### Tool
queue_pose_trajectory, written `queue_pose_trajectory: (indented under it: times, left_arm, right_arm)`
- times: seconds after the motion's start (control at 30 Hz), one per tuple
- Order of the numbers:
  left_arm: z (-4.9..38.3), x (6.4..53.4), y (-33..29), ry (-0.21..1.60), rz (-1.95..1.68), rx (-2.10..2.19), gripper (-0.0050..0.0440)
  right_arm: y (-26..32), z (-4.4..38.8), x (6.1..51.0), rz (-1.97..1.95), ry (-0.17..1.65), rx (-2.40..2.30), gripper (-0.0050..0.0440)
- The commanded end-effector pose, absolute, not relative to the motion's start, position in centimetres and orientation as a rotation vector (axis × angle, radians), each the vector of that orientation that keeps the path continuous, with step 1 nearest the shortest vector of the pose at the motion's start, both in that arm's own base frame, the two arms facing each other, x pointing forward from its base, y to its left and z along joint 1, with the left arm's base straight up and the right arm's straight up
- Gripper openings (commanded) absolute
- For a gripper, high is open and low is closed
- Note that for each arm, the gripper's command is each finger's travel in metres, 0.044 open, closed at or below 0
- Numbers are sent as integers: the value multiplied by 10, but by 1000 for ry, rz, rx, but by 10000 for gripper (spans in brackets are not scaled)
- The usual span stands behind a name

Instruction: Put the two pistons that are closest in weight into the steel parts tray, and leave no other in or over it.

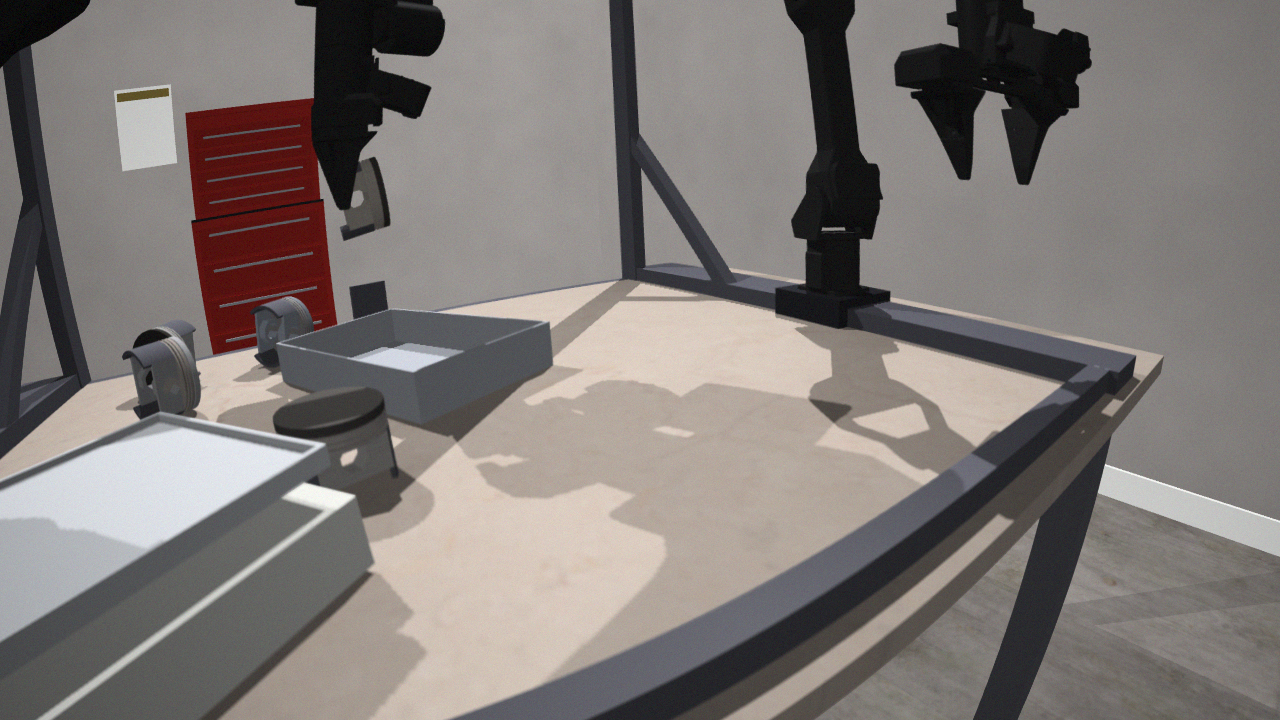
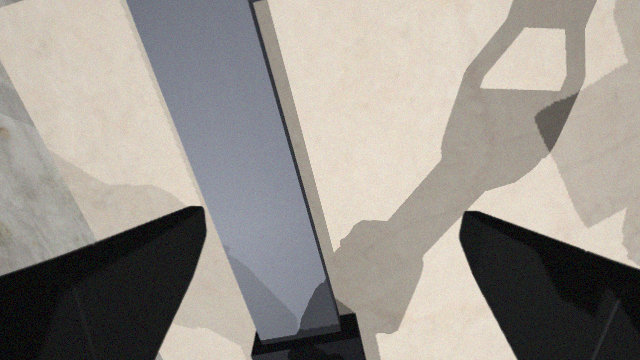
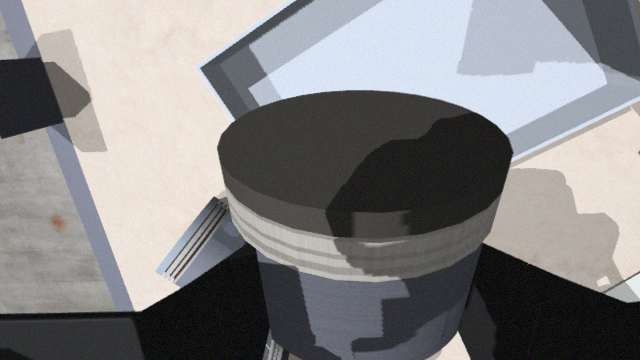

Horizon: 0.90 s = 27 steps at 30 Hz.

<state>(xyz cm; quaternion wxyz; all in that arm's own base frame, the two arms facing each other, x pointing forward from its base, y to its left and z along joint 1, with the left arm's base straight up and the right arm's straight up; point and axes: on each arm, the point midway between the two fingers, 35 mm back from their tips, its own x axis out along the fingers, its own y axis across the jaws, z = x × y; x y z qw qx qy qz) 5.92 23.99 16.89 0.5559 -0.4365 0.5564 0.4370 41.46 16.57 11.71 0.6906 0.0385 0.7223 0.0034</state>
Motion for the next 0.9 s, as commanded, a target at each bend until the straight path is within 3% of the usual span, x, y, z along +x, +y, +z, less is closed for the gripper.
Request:
queue_pose_trajectory:
  times: [0.0, 0.87]
  left_arm:
    - [174, 60, 244, 1300, 1037, -1019, 400]
    - [174, 60, 244, 1300, 1037, -1019, 400]
  right_arm:
    - [165, 140, 416, -53, 1564, 213, 158]
    - [166, 139, 415, -434, 1536, 738, 158]
